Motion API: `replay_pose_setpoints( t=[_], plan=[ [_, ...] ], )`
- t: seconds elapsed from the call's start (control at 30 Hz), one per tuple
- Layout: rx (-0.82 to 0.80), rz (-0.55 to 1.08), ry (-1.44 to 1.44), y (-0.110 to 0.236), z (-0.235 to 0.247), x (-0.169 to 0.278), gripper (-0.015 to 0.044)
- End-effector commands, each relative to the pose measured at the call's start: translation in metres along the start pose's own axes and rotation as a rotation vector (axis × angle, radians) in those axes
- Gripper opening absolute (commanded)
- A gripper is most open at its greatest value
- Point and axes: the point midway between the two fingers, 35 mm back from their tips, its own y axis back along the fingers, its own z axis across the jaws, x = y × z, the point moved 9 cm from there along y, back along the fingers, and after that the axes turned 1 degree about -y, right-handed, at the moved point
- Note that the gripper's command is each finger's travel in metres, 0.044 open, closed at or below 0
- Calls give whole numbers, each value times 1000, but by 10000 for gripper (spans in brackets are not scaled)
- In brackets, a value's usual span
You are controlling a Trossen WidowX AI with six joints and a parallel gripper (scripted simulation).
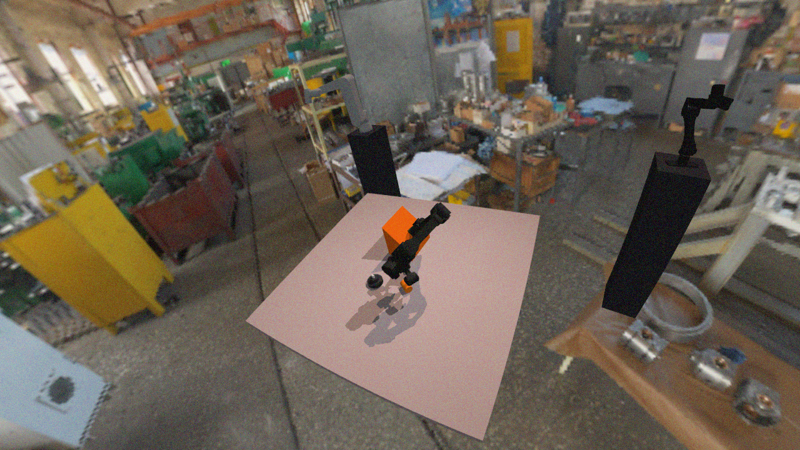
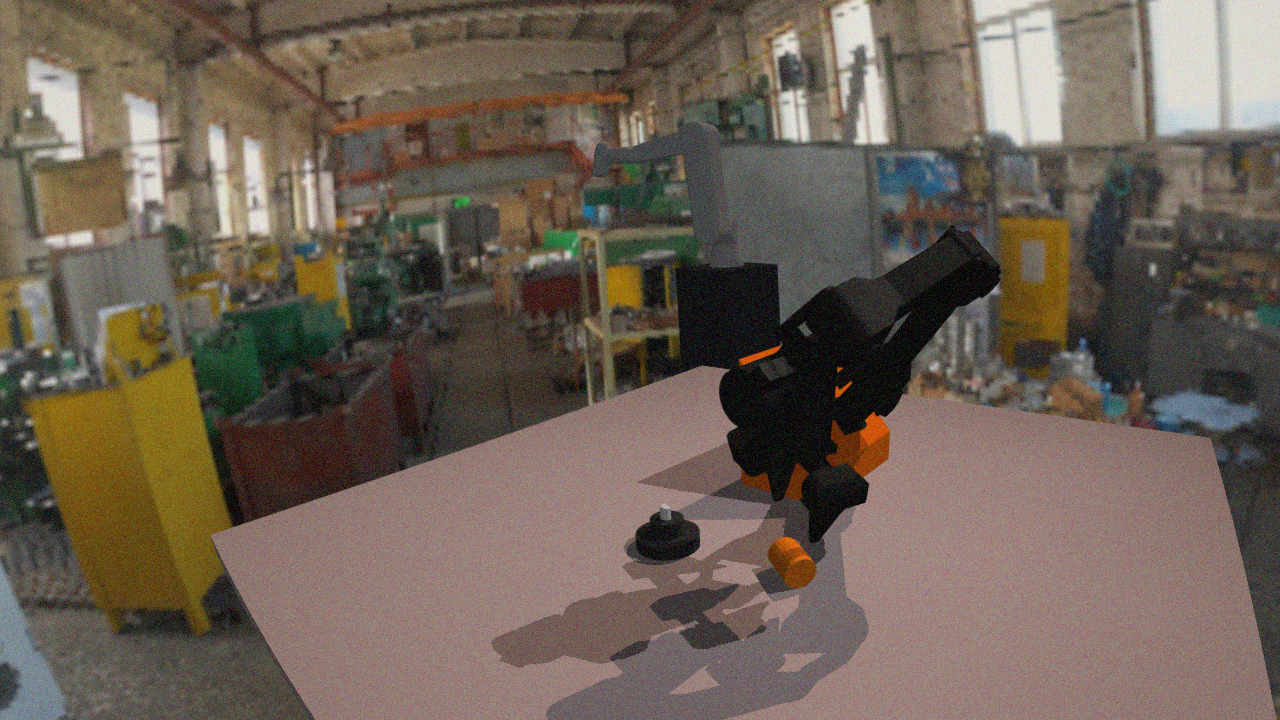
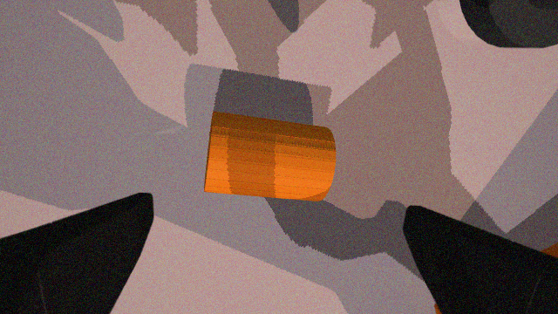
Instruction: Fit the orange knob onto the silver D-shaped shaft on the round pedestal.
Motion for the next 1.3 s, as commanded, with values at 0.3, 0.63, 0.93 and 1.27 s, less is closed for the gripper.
replay_pose_setpoints(
  t=[0.3,0.63,0.93,1.27],
  plan=[
    [156,-74,-1244,-3,19,-4,440],
    [173,-140,-1667,-2,24,-3,440],
    [173,-141,-1672,-2,23,-4,440],
    [173,-141,-1672,-2,23,-4,440]
  ],
)
